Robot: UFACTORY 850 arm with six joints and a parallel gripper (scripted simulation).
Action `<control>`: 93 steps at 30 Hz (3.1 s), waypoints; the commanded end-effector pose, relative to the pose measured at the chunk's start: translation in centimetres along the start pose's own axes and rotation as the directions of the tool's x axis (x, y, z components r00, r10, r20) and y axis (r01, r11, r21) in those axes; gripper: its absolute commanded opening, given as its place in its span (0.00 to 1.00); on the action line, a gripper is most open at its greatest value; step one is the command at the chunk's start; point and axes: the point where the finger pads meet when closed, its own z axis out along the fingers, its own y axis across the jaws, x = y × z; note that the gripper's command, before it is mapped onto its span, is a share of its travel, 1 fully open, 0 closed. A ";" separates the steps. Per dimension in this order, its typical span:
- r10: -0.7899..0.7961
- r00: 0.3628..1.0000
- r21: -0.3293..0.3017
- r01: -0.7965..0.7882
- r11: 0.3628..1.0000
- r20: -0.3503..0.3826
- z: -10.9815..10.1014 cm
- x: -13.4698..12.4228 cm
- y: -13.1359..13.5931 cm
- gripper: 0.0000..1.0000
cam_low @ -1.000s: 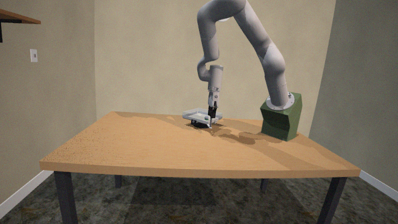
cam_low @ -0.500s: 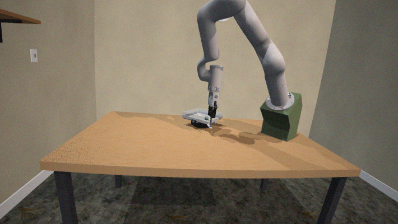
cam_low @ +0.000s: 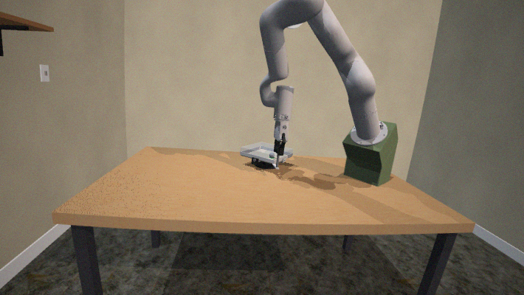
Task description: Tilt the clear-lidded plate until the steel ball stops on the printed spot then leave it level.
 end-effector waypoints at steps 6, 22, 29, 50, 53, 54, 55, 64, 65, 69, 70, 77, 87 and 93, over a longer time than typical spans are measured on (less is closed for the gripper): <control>0.000 1.000 0.000 0.000 1.000 -0.001 -0.4 0.1 0.0 0.61; 0.000 1.000 0.000 0.000 1.000 -0.001 -2.4 0.1 0.0 0.61; 0.000 1.000 0.000 0.000 1.000 -0.001 -3.4 0.1 0.0 0.61; 0.000 1.000 0.000 0.000 1.000 -0.001 -5.8 0.0 0.0 0.61; 0.000 1.000 0.000 0.000 1.000 -0.001 -5.9 0.0 0.0 0.61; 0.000 1.000 0.000 0.000 1.000 -0.001 -6.0 0.0 0.0 0.61; 0.000 1.000 0.000 0.000 1.000 -0.001 -6.0 0.0 0.0 0.61; 0.000 1.000 0.000 0.000 1.000 -0.001 -6.0 0.0 0.0 1.00; 0.000 1.000 0.000 0.000 1.000 -0.001 -6.0 0.0 0.0 1.00; 0.000 1.000 0.000 0.000 1.000 -0.001 -6.0 0.0 0.0 1.00; 0.000 1.000 0.000 0.000 1.000 -0.001 -6.0 0.0 0.0 1.00; 0.000 1.000 0.000 0.000 1.000 -0.001 -6.0 0.0 0.0 1.00; 0.000 1.000 0.000 0.000 1.000 -0.001 -6.0 0.0 0.0 1.00; 0.000 1.000 0.000 0.000 1.000 -0.001 -6.0 0.0 0.0 1.00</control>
